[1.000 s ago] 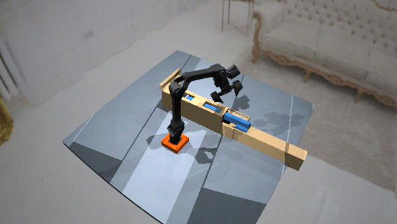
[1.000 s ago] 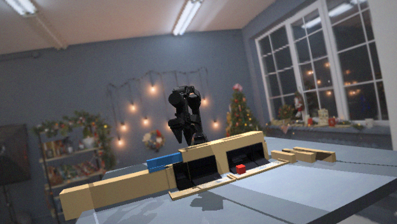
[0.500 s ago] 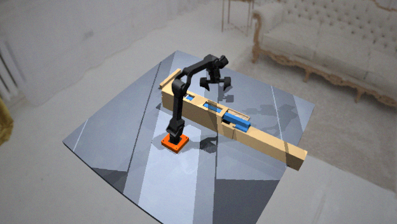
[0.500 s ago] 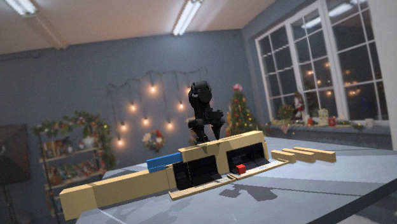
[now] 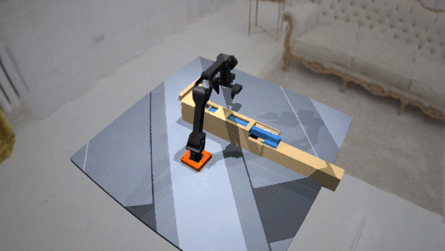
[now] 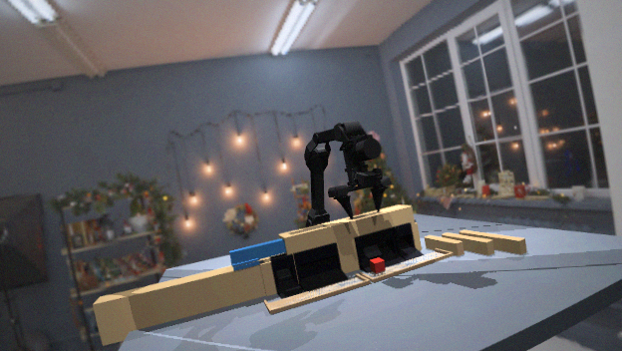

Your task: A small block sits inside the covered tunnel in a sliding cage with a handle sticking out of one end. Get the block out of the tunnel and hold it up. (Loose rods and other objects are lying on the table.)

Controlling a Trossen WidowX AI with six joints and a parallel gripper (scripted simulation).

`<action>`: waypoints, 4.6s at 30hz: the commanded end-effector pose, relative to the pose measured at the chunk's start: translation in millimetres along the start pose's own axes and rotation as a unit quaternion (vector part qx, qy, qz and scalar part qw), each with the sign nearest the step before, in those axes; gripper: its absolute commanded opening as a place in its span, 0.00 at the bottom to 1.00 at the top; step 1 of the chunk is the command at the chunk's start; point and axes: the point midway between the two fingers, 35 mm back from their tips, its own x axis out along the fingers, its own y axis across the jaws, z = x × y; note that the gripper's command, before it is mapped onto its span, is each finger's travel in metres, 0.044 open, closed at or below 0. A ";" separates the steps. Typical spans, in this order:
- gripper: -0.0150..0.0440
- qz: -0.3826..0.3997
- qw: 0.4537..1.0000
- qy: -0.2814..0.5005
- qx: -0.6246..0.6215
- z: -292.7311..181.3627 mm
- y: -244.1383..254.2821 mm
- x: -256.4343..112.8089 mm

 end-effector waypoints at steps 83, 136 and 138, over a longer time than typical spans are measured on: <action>1.00 -0.002 0.999 0.009 0.031 7.2 11.3 123.0; 0.25 0.000 1.000 0.006 0.029 2.2 11.3 152.0; 0.25 0.000 1.000 0.006 0.029 4.4 11.5 143.4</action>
